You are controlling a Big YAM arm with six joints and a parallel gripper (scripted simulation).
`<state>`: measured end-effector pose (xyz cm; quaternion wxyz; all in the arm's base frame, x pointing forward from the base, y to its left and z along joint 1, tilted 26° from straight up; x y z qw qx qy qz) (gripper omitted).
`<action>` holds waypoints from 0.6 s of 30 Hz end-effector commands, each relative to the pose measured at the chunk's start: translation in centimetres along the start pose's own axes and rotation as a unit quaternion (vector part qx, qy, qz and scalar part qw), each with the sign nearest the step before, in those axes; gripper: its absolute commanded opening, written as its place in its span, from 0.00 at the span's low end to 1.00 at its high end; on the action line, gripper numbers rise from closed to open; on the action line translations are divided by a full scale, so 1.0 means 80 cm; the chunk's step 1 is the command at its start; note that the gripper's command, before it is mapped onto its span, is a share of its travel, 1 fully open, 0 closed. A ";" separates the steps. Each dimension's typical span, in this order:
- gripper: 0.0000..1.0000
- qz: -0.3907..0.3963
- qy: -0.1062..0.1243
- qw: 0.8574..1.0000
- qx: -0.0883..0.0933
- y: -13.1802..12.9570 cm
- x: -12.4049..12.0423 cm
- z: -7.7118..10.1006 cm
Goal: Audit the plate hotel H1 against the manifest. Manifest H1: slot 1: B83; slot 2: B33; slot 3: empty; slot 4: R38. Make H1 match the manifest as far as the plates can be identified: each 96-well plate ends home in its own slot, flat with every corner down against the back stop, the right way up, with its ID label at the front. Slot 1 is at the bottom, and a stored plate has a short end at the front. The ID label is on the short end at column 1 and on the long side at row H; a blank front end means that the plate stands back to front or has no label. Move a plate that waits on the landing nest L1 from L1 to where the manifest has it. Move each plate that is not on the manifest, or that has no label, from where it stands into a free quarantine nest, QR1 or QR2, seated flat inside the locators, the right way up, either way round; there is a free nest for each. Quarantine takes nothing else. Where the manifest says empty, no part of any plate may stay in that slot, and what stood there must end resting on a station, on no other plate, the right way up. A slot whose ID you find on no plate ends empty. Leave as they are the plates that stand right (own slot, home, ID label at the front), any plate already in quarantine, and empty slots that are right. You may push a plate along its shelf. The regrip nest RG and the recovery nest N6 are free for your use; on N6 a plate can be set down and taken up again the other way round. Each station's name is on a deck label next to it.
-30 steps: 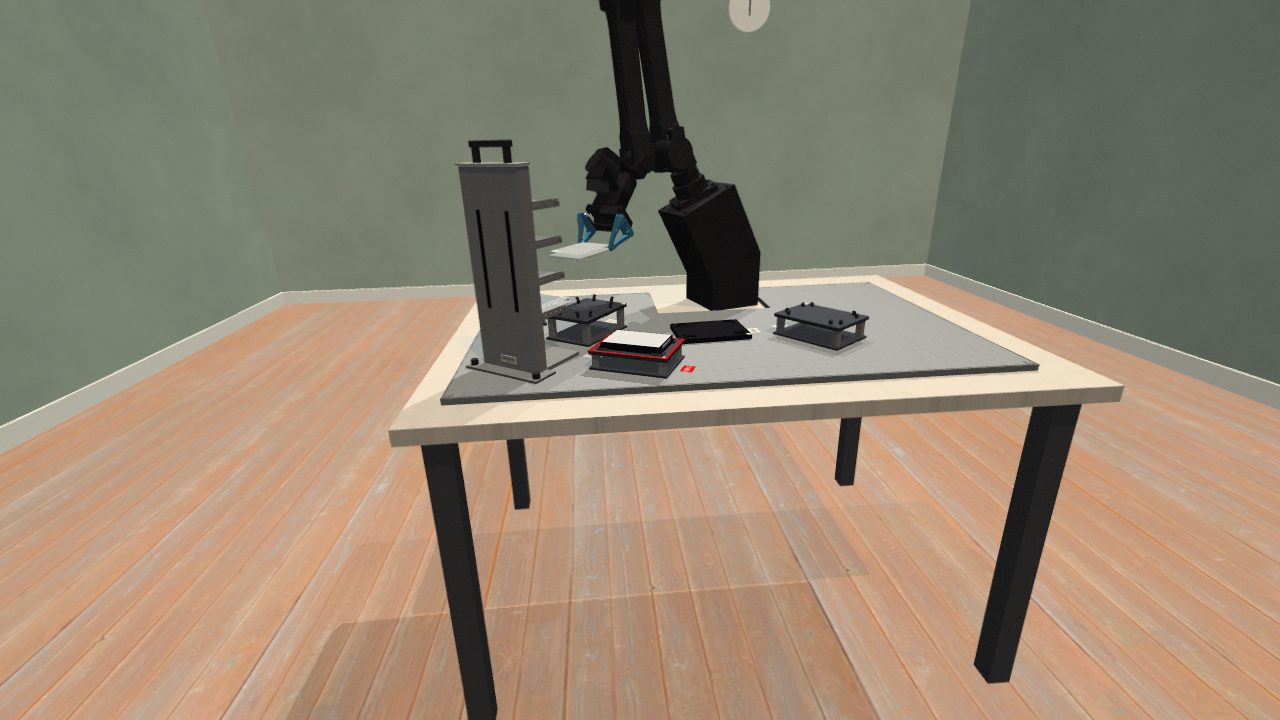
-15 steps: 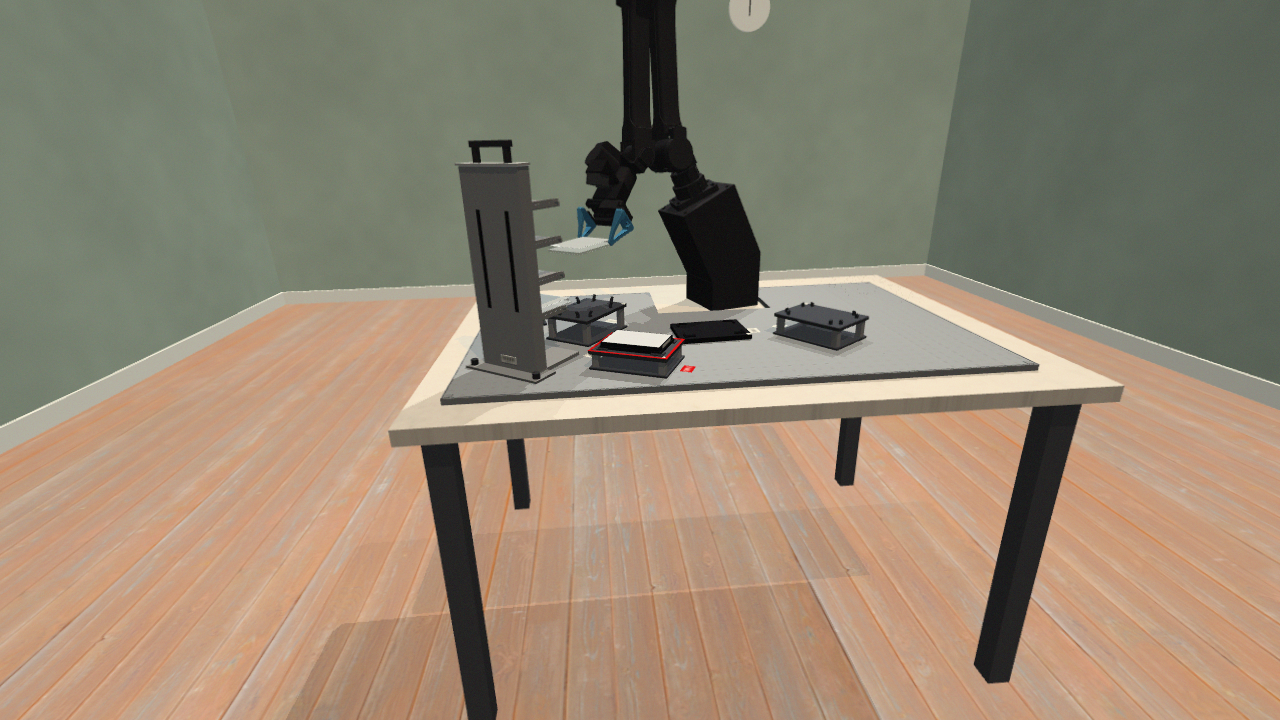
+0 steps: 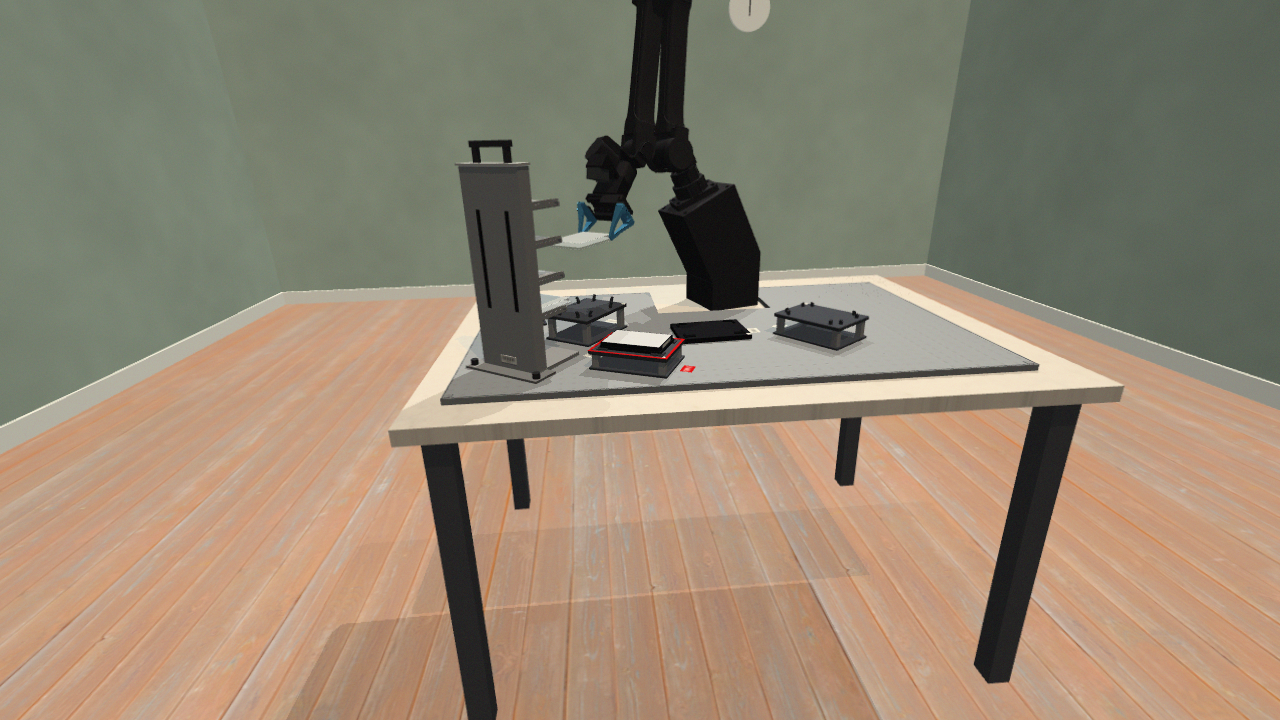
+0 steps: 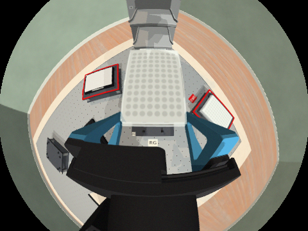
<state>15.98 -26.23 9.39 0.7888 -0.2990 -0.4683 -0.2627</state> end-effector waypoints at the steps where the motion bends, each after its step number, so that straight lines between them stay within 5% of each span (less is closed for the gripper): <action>1: 0.86 -0.001 -0.015 1.000 0.002 -0.003 0.024 -0.002; 18: 0.86 -0.002 -0.014 1.000 0.000 -0.003 0.036 0.013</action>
Point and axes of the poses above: the point where the finger pads meet when closed, its own z axis back along the fingers, its own y axis across the jaws, x = y × z, the point moved 2 cm from there along z, back along the fingers, and after that the axes turned 3 degrees about -z, right-handed, at the moved point
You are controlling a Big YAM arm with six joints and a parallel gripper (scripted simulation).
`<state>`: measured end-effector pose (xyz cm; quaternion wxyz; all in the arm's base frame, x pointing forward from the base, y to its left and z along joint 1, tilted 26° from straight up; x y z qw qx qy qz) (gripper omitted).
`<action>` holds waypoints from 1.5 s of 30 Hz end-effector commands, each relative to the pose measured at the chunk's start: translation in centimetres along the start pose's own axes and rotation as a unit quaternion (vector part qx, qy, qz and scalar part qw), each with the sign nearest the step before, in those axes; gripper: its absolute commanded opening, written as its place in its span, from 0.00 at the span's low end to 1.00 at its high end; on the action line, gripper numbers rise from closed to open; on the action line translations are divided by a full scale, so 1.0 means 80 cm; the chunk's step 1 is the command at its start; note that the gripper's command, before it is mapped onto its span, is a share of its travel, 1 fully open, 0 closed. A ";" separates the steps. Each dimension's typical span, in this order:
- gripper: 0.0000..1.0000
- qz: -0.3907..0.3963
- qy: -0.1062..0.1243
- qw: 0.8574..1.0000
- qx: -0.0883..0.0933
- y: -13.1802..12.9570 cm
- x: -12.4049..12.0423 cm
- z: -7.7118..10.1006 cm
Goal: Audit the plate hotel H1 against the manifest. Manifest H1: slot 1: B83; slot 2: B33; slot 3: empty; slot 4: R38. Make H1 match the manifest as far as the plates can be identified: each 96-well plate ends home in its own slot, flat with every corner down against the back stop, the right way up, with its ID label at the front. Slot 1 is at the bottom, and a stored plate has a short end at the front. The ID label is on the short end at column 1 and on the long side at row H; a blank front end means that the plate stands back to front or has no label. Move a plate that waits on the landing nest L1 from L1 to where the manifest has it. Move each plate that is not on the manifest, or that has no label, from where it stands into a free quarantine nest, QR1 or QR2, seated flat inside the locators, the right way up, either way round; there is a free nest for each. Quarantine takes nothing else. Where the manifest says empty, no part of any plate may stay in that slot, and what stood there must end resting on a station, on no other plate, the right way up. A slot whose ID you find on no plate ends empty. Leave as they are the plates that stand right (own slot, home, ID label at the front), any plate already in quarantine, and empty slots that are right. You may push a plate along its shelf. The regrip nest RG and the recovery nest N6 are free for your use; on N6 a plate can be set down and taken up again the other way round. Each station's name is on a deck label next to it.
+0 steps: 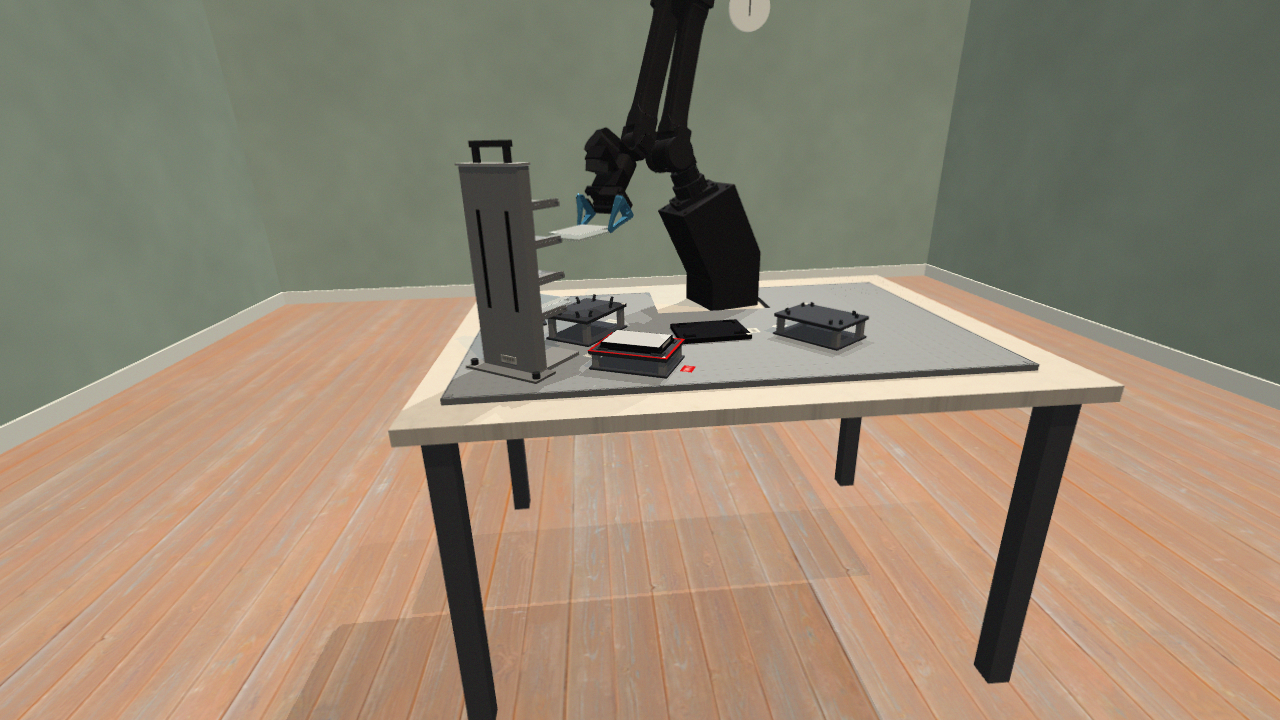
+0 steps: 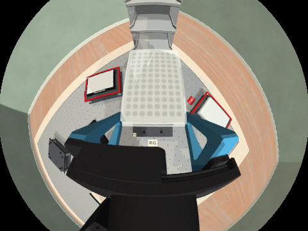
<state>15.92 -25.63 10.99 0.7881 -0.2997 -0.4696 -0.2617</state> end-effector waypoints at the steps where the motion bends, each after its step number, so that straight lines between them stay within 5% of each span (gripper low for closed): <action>1: 0.86 -0.002 -0.012 1.000 0.001 -0.003 0.022 0.000; 40: 0.86 0.000 -0.023 1.000 -0.002 -0.006 0.070 0.035; 43: 0.86 -0.002 -0.011 1.000 0.001 -0.001 0.052 0.036; 45: 0.86 0.000 -0.022 1.000 -0.001 -0.005 0.071 0.038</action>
Point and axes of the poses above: the point where the finger pads meet when closed, its own z axis back along the fingers, its own y axis across the jaws, x = y × z, the point moved 2 cm from there along z, back along the fingers, and after that the axes turned 3 degrees about -z, right-handed, at the moved point
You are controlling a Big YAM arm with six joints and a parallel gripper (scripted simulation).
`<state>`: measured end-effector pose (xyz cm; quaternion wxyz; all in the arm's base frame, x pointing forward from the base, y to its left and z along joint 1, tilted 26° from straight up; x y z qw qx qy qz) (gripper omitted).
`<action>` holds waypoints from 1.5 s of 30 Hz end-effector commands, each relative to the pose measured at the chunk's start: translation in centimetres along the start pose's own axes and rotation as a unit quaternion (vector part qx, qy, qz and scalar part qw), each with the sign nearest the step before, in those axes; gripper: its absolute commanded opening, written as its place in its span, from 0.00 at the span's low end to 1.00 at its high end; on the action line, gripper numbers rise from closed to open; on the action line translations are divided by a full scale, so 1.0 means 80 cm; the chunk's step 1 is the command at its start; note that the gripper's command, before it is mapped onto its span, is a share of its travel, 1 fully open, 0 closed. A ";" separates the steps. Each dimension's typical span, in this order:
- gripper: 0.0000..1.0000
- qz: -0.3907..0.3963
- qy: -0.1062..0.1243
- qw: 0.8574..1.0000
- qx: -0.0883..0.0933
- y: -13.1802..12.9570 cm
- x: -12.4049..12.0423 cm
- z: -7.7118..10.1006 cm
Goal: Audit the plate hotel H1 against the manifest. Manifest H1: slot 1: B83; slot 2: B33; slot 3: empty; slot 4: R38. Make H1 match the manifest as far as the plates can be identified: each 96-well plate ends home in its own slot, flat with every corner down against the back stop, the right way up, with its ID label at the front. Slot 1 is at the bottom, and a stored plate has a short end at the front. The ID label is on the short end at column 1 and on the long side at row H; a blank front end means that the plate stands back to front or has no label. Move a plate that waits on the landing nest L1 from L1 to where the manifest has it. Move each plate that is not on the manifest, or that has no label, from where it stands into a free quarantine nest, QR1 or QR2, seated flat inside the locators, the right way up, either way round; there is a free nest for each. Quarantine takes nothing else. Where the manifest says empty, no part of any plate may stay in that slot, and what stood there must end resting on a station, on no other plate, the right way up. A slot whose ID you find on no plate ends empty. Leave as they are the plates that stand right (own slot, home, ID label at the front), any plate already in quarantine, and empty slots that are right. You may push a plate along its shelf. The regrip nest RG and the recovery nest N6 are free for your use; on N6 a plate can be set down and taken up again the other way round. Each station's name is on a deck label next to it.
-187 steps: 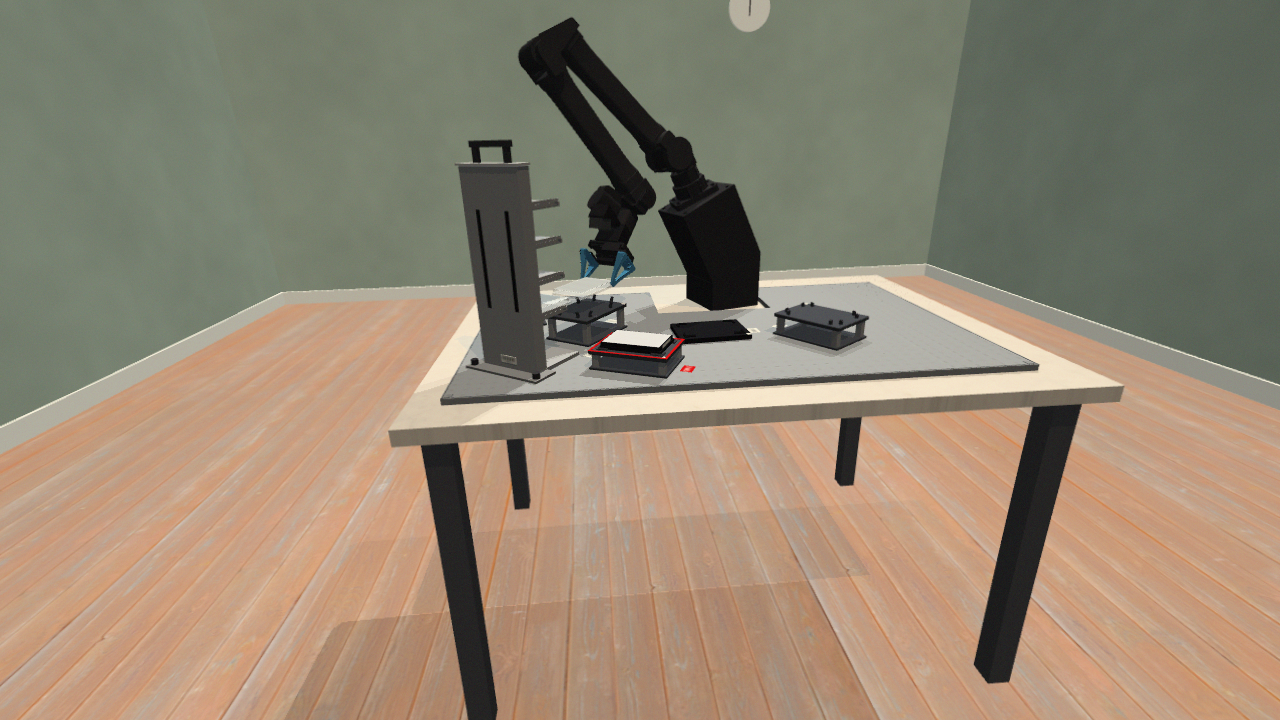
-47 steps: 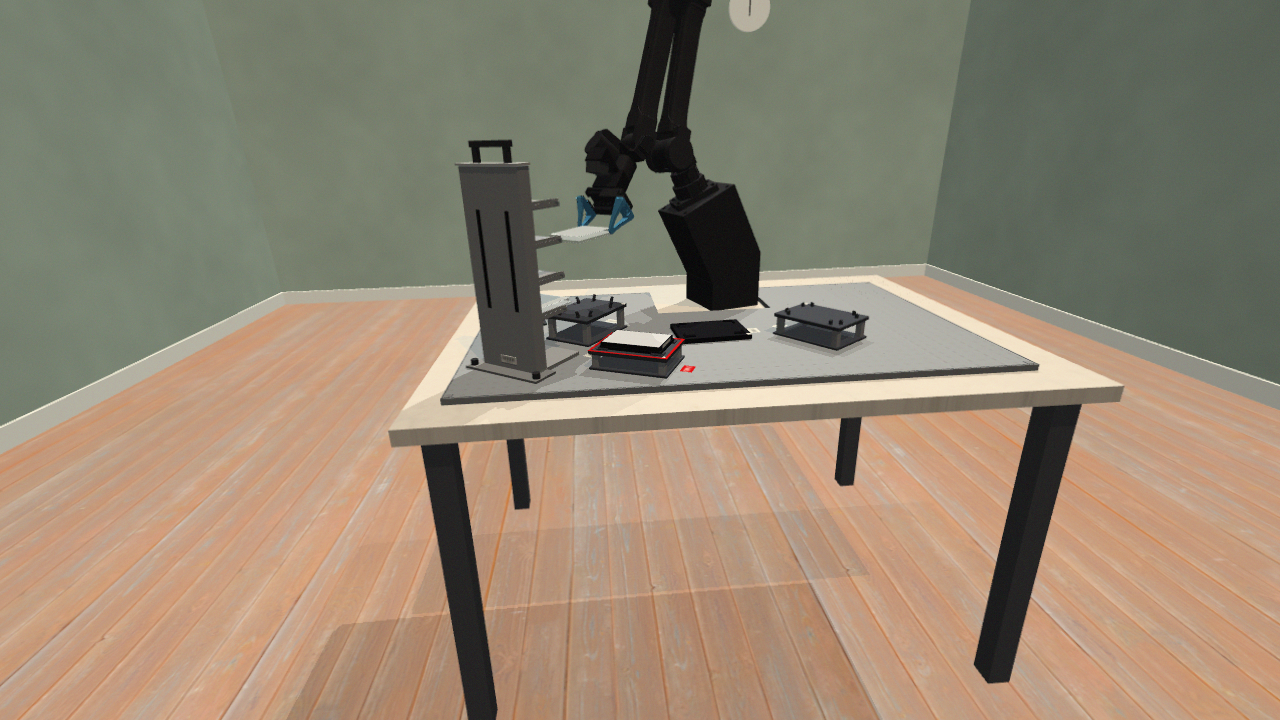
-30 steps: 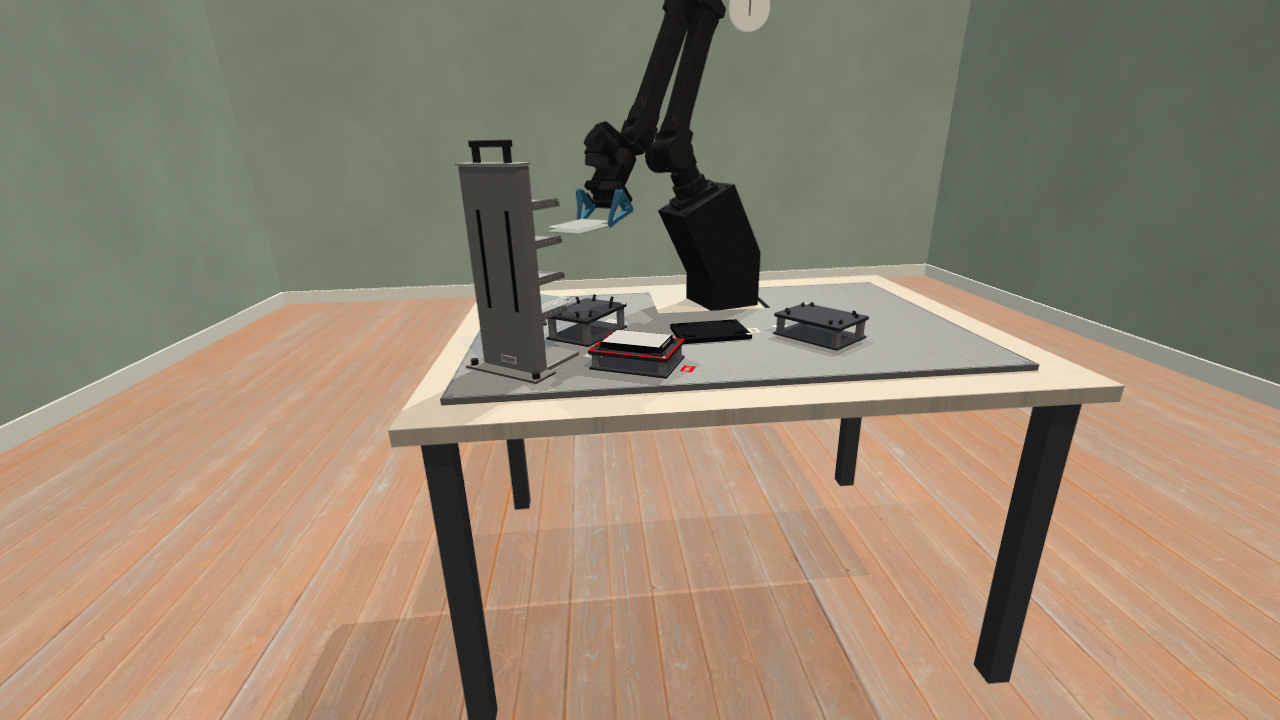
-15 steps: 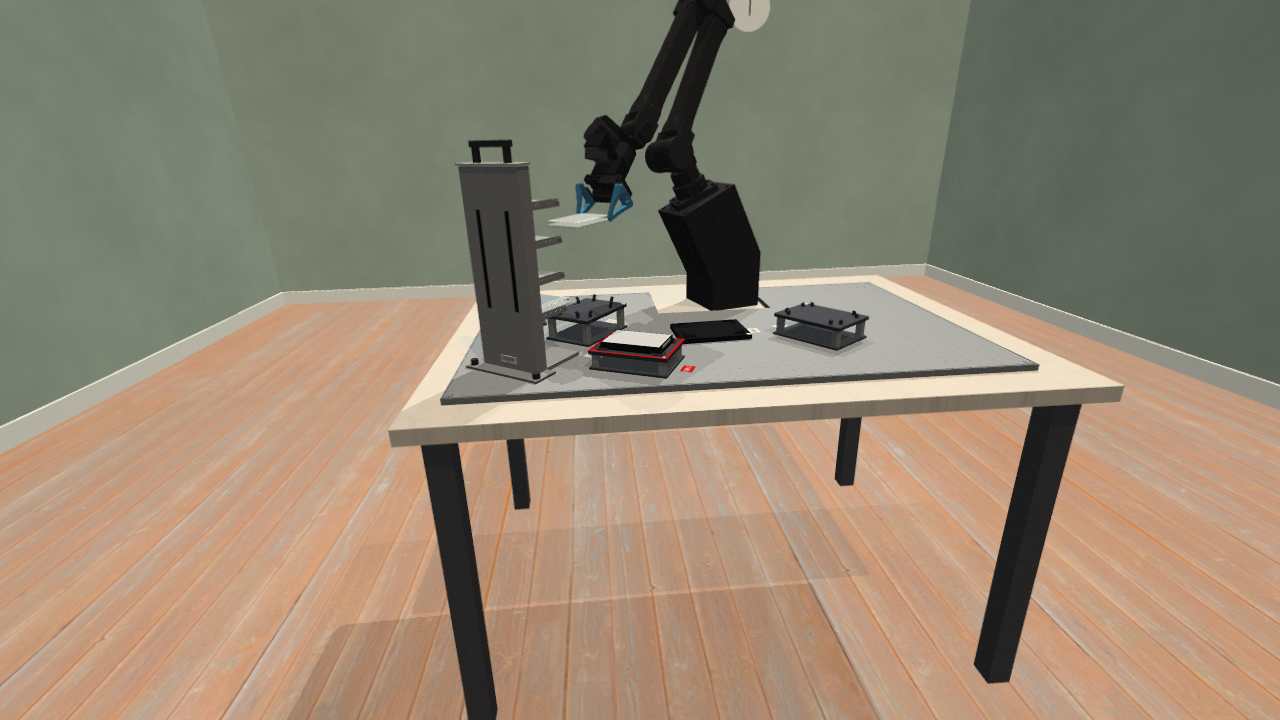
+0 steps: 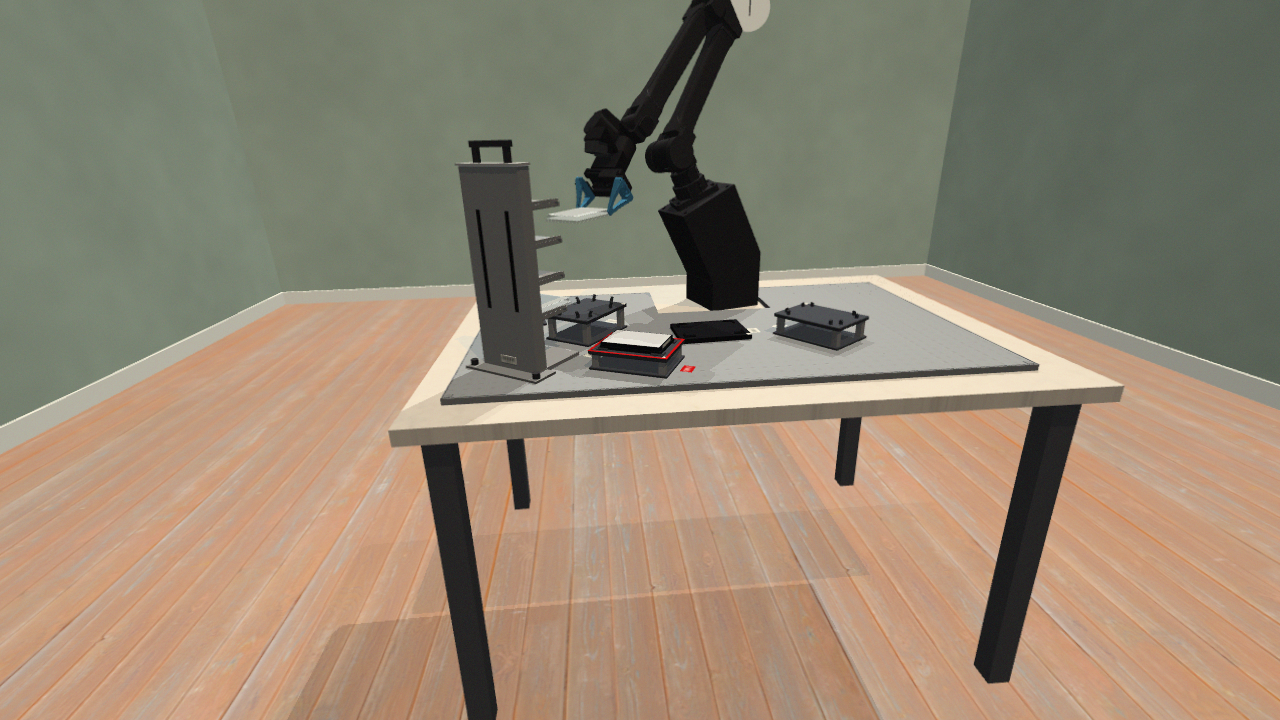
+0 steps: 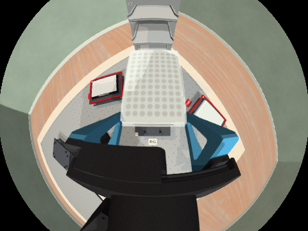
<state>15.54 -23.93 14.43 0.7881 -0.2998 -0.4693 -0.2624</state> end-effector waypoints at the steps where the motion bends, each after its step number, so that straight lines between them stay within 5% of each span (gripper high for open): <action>1: 0.86 0.001 -0.026 1.000 -0.002 -0.008 0.044 0.006; 15: 0.86 -0.002 -0.014 1.000 0.000 -0.004 0.039 0.016; 17: 0.86 0.001 -0.028 1.000 -0.002 -0.007 0.058 0.021; 31: 0.86 0.000 -0.027 1.000 -0.003 -0.007 0.068 0.034; 32: 0.86 -0.003 -0.011 1.000 0.003 -0.001 0.048 0.029; 34: 0.86 0.000 -0.029 1.000 -0.003 -0.007 0.073 0.037; 45: 0.86 0.000 -0.029 1.000 -0.003 -0.006 0.083 0.049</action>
Point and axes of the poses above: the point where the finger pads meet when closed, its own z axis back along the fingers, its own y axis across the jaws, x = y × z, the point moved 2 cm from there along z, back along the fingers, and after that the axes turned 3 degrees about -z, right-handed, at the moved point
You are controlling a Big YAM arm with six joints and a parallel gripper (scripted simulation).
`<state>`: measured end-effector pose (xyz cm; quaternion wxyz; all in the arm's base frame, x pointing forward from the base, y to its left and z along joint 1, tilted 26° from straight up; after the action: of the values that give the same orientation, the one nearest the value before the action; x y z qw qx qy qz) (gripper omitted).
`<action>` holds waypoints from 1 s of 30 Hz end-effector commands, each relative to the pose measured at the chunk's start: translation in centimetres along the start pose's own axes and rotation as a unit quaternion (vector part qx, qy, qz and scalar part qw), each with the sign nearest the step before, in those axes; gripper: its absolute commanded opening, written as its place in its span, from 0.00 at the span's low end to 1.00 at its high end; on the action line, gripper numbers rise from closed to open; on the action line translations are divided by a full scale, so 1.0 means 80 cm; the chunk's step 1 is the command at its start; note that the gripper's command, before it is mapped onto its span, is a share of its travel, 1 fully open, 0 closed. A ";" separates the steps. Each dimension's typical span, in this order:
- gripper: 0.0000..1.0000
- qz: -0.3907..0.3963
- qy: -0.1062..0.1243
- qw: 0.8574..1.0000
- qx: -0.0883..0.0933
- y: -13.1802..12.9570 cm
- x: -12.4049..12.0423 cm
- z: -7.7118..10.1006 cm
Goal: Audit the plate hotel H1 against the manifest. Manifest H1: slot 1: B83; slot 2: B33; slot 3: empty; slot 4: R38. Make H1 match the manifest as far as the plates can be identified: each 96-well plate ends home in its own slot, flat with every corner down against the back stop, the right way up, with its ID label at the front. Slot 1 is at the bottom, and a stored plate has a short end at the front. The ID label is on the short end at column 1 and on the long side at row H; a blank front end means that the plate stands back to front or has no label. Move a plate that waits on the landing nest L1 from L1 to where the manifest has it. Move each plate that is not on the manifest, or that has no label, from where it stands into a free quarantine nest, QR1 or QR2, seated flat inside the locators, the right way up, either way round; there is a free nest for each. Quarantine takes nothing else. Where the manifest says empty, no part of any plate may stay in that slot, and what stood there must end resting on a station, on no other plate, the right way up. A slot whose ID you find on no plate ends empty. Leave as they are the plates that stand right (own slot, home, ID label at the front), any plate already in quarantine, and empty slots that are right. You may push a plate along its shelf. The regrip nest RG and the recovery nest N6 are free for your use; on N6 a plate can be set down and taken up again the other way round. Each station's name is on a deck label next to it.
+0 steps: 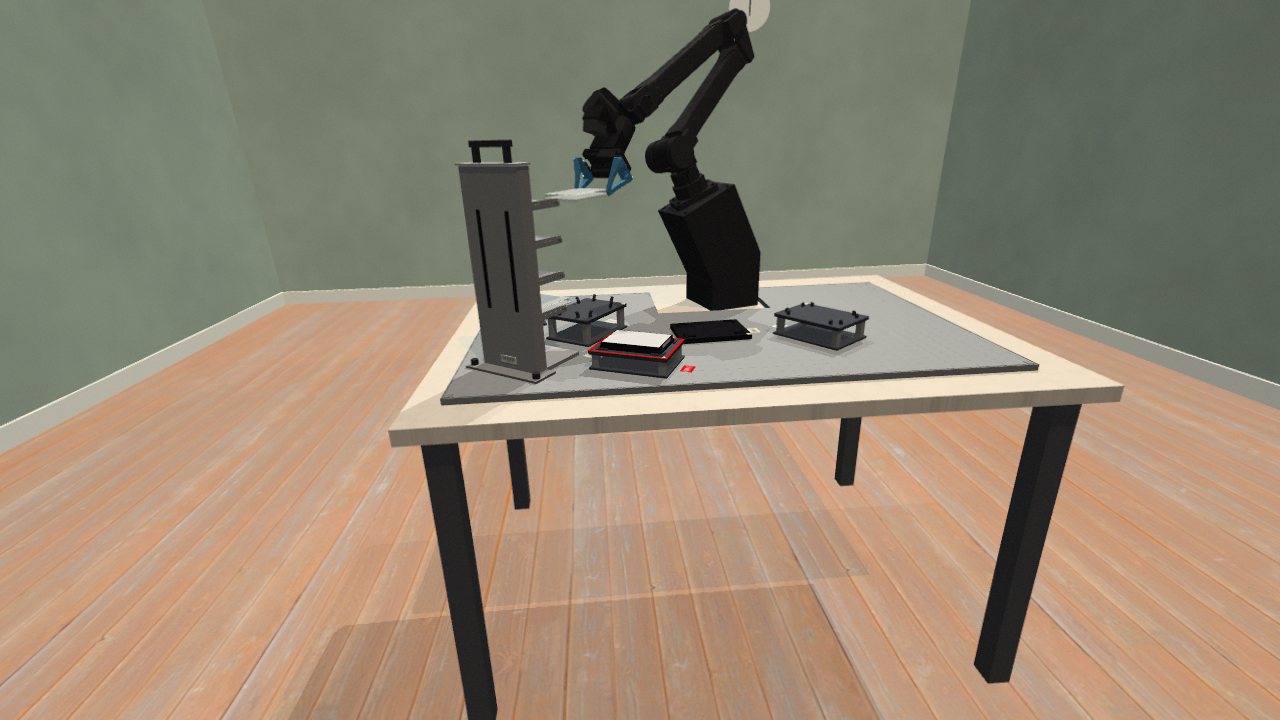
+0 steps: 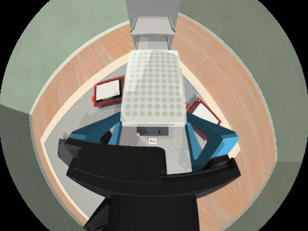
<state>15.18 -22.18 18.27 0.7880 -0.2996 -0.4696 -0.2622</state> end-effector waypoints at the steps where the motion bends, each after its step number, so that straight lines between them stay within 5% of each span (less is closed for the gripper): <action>1: 0.86 -0.001 -0.022 1.000 -0.001 -0.004 0.035 0.011; 4: 0.86 -0.003 -0.009 1.000 0.003 -0.001 0.023 0.006; 6: 0.86 0.000 -0.030 1.000 -0.004 -0.007 0.050 0.017; 21: 0.86 -0.002 -0.018 1.000 0.000 -0.005 0.052 0.025; 24: 0.86 0.000 -0.031 0.999 -0.004 -0.007 0.065 0.034; 27: 0.86 -0.003 -0.008 1.000 0.003 0.001 0.037 0.025; 30: 0.86 0.001 -0.019 1.000 -0.004 -0.005 0.046 0.027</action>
<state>14.97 -21.21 20.33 0.7874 -0.3002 -0.4703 -0.2622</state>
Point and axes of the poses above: the point where the finger pads meet when closed, its own z axis back along the fingers, its own y axis across the jaws, x = y × z, the point moved 2 cm from there along z, back along the fingers, and after that the axes turned 3 degrees about -z, right-handed, at the moved point
